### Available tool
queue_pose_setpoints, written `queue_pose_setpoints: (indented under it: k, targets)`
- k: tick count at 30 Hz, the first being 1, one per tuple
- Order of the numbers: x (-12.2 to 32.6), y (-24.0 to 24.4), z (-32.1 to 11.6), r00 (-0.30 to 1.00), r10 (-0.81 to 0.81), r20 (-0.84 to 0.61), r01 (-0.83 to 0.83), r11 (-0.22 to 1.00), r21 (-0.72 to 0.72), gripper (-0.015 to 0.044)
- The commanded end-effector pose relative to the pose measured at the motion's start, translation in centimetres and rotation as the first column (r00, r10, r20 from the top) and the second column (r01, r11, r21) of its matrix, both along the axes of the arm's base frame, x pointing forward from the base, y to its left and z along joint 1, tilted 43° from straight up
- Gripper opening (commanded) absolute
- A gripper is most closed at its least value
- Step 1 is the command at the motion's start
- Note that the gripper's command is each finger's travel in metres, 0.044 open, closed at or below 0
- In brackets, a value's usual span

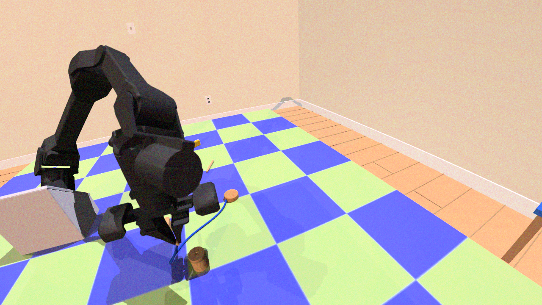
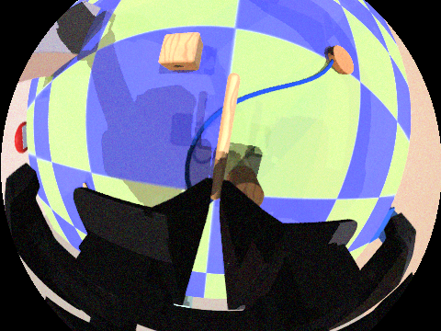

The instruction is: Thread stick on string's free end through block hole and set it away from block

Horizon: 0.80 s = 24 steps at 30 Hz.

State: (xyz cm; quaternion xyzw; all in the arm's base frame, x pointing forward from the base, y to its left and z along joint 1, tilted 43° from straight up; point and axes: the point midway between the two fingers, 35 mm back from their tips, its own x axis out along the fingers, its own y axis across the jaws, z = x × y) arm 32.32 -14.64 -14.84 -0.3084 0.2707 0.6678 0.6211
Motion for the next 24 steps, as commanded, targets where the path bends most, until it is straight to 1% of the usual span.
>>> queue_pose_setpoints:
  k: [1,24]
  targets:
    - [0.1,0.0,0.0,1.000,0.017,0.018,-0.017,1.000,0.002,0.0000]
    - [0.7,-2.2,-1.8,1.000,0.016,0.018,-0.016,1.000,-0.002,0.0000]
